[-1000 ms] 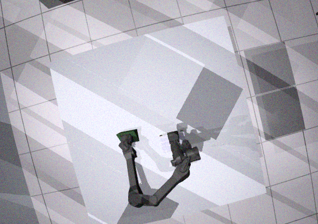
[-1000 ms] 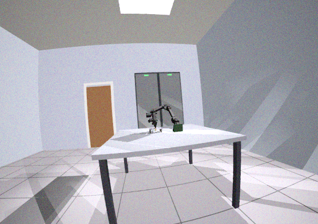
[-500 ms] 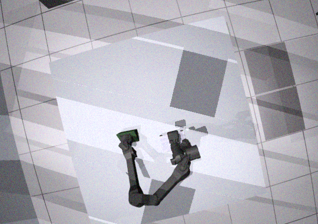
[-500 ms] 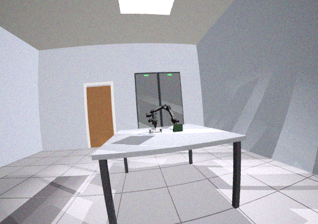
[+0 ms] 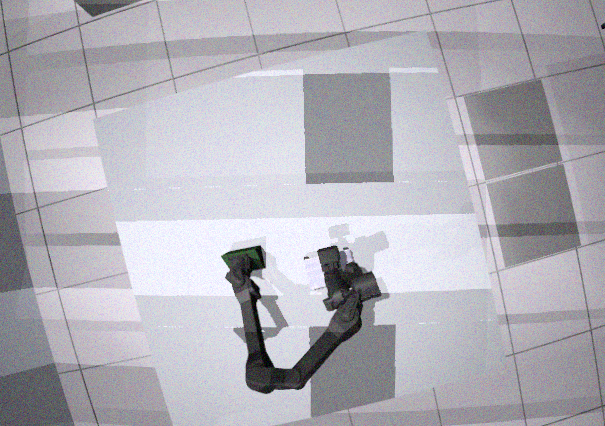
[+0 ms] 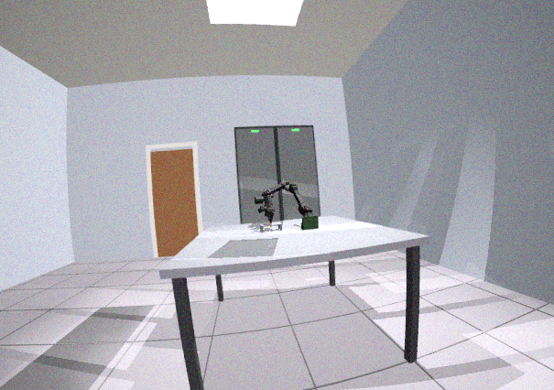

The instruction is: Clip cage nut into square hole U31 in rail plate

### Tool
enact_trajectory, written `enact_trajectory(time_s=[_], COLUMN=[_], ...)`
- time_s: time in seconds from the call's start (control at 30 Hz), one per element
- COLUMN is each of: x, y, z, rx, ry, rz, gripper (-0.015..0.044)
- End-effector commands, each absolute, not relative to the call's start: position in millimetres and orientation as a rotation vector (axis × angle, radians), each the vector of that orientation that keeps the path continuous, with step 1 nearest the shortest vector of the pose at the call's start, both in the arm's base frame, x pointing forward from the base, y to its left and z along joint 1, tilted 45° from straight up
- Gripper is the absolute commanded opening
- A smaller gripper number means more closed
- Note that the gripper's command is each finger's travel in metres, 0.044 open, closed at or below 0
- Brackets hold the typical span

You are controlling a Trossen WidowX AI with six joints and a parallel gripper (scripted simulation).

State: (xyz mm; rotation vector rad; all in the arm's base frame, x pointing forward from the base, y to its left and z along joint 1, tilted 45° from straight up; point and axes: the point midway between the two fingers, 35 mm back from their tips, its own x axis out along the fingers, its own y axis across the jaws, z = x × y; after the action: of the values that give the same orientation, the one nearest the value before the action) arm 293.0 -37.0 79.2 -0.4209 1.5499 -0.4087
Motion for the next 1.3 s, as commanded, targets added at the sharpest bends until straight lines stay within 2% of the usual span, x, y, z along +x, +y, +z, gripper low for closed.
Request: enact_trajectory(time_s=[0.0, 1.27], x=[292.6, 292.2], y=[-36.5, -34.0], z=[79.1, 76.2], rx=[-0.433, -0.502], ry=[1.548, 1.532], rz=[-0.421, -0.491], gripper=[0.0023, 0.0023])
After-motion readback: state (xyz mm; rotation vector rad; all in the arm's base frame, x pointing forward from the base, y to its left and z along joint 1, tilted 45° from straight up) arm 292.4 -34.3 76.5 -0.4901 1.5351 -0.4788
